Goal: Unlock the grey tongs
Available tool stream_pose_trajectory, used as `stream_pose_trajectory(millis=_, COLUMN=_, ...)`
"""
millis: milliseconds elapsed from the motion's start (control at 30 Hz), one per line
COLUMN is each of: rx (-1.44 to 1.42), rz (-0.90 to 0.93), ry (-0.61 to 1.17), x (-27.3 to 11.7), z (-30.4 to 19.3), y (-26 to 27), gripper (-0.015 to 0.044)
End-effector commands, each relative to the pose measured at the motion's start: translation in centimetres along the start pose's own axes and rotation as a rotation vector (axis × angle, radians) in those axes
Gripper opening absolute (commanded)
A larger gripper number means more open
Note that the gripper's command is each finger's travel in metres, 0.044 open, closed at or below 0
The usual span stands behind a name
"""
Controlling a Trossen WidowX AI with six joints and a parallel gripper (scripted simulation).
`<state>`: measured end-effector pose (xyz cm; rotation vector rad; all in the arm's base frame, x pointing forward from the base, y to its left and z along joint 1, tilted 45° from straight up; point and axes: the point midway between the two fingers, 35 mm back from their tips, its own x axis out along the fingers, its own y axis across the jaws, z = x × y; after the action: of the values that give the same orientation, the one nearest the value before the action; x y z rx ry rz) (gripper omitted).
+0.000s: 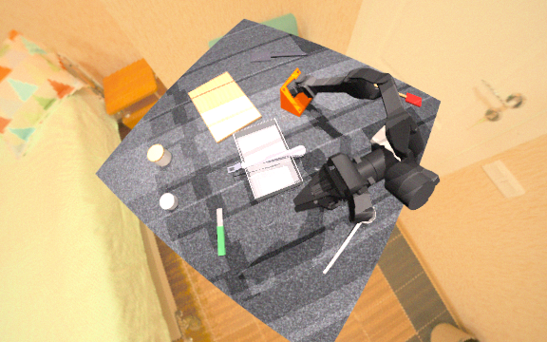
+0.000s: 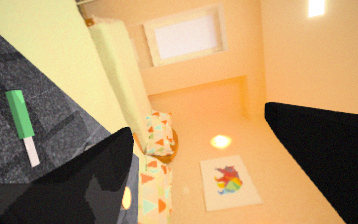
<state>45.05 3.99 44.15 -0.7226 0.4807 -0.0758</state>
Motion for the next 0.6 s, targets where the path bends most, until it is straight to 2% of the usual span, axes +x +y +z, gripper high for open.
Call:
stream_pose_trajectory(millis=0, rx=0.001, rz=0.004, ry=0.001, x=0.1, z=-0.1, y=0.1, gripper=0.0374)
stream_pose_trajectory(millis=133, rx=0.046, rz=0.076, ry=0.036, x=2.3, z=-1.5, y=1.8, gripper=0.0269)
stream_pose_trajectory(millis=167, rx=0.063, rz=0.111, ry=0.046, x=3.1, z=-2.1, y=2.6, gripper=0.0260)
stream_pose_trajectory(millis=333, rx=0.219, rz=0.354, ry=0.138, x=8.0, z=-6.8, y=8.1, gripper=0.0260)
stream_pose_trajectory(millis=567, rx=0.570, rz=0.717, ry=0.356, x=11.5, z=-15.6, y=16.1, gripper=0.0260)
